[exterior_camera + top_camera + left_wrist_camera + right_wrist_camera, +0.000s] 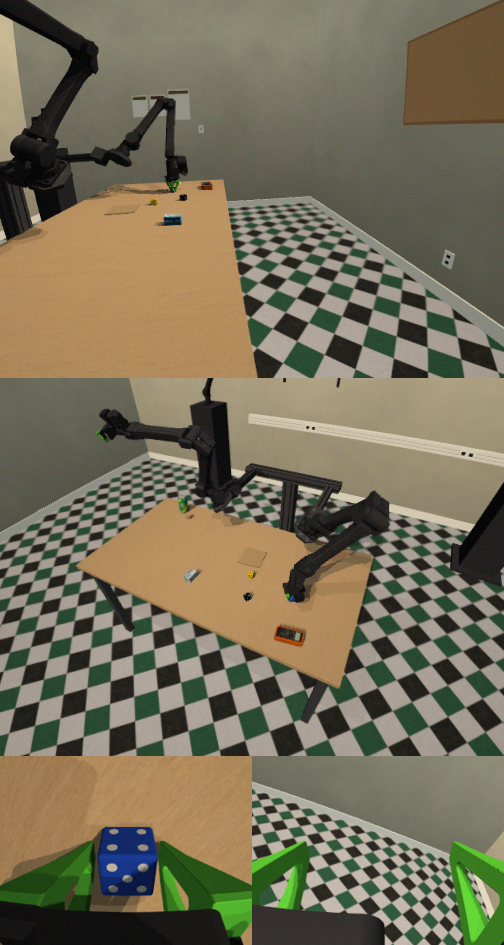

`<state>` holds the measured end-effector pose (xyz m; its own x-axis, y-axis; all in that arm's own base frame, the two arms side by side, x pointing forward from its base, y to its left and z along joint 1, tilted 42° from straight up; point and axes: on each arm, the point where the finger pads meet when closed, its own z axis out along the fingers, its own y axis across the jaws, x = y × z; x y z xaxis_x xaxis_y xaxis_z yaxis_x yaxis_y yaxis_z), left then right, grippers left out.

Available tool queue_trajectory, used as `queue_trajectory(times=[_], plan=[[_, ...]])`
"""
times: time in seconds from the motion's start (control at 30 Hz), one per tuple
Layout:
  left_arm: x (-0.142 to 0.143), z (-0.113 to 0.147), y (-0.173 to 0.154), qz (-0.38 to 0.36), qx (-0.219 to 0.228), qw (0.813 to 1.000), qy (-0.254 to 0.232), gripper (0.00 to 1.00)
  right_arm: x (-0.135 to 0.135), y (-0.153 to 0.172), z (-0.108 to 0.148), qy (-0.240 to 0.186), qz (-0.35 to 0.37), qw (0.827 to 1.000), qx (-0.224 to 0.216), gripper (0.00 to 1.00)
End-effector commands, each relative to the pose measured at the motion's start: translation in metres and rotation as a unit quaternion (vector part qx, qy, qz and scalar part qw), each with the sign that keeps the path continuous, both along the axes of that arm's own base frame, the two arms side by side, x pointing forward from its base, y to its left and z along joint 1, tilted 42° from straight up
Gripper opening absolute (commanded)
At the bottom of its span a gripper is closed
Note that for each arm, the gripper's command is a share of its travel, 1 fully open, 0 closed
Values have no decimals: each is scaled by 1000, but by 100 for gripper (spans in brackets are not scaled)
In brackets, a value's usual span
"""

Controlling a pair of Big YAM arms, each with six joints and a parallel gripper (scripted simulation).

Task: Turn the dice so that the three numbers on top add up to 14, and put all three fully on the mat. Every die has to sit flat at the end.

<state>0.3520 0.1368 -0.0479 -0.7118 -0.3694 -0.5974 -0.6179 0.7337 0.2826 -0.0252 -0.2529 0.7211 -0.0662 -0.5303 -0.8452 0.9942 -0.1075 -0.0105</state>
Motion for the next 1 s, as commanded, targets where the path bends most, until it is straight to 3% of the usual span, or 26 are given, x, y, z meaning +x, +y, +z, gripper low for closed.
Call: queue_trajectory(times=[0.0, 0.63, 0.67, 0.97], plan=[[5, 3, 3, -3, 3, 1000, -8, 45, -1, 20, 14, -2, 0, 1000, -27, 100], [5, 3, 3, -3, 3, 1000, -8, 45, -1, 20, 14, -2, 0, 1000, -27, 100], [5, 3, 3, -3, 3, 1000, -8, 26, -1, 20, 14, -2, 0, 1000, -27, 100], [5, 3, 3, -3, 3, 1000, -8, 26, -1, 20, 14, -2, 0, 1000, -27, 100]])
